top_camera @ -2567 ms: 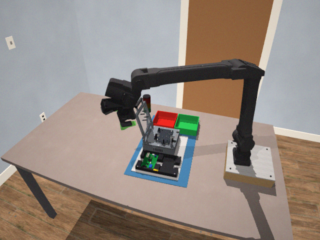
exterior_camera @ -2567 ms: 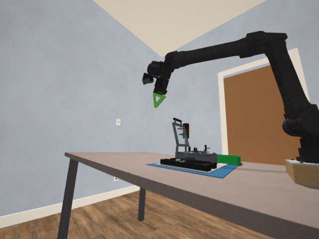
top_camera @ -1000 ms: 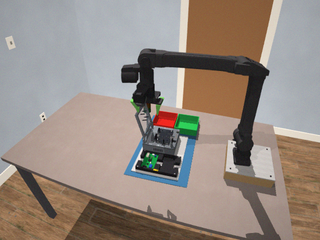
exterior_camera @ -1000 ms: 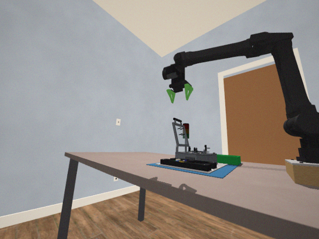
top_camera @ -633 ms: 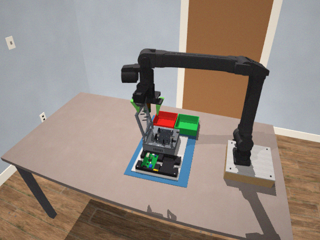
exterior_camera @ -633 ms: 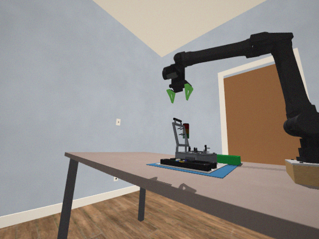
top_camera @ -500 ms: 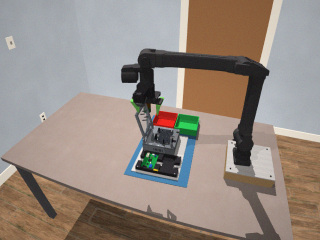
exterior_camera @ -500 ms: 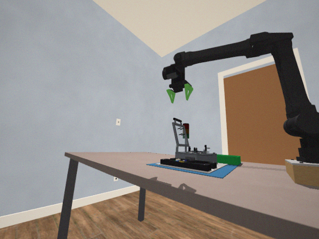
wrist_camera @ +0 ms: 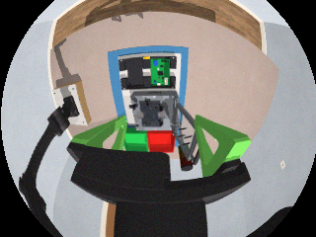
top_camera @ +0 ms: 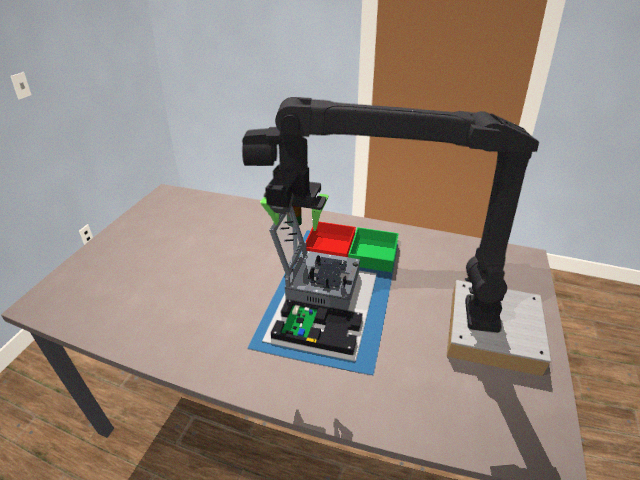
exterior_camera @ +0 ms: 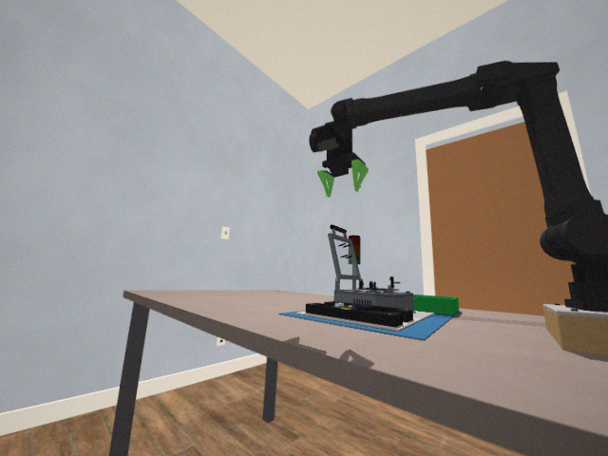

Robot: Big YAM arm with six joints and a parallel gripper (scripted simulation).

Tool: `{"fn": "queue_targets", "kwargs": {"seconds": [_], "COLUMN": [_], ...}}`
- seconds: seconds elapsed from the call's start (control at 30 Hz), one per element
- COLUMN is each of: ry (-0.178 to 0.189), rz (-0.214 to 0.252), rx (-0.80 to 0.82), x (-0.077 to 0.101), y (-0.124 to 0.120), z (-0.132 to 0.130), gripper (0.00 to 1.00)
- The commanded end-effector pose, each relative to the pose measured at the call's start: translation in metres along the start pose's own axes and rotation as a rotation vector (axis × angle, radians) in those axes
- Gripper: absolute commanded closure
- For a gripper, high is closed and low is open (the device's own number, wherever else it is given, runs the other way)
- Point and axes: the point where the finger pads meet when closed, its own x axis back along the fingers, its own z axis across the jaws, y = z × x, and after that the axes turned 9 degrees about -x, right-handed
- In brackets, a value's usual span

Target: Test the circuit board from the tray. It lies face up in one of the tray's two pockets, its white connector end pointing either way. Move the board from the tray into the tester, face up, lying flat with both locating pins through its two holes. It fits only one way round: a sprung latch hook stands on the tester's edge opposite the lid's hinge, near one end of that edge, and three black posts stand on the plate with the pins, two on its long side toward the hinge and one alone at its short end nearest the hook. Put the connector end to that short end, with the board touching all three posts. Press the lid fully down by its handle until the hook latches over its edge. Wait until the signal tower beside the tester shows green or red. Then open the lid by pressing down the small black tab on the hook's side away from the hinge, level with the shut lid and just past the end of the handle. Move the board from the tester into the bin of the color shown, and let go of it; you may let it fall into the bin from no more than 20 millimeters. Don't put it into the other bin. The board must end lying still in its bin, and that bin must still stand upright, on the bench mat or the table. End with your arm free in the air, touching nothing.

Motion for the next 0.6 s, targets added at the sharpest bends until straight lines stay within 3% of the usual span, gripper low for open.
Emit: {"fn": "queue_targets", "kwargs": {"seconds": [0.0, 0.2, 0.33, 0.57], "ry": [-0.035, -0.018, -0.022, -0.012], "rz": [-0.012, -0.004, -0.006, -0.002], "rx": [-0.003, 0.0, 0.0, 0.0], "x": [0.007, -0.019, -0.026, -0.076], "y": [0.004, 0.005, 0.004, 0.002], "z": [0.0, -0.002, -0.002, -0.004], "gripper": [0.08, 0.08, 0.08, 0.08]}}
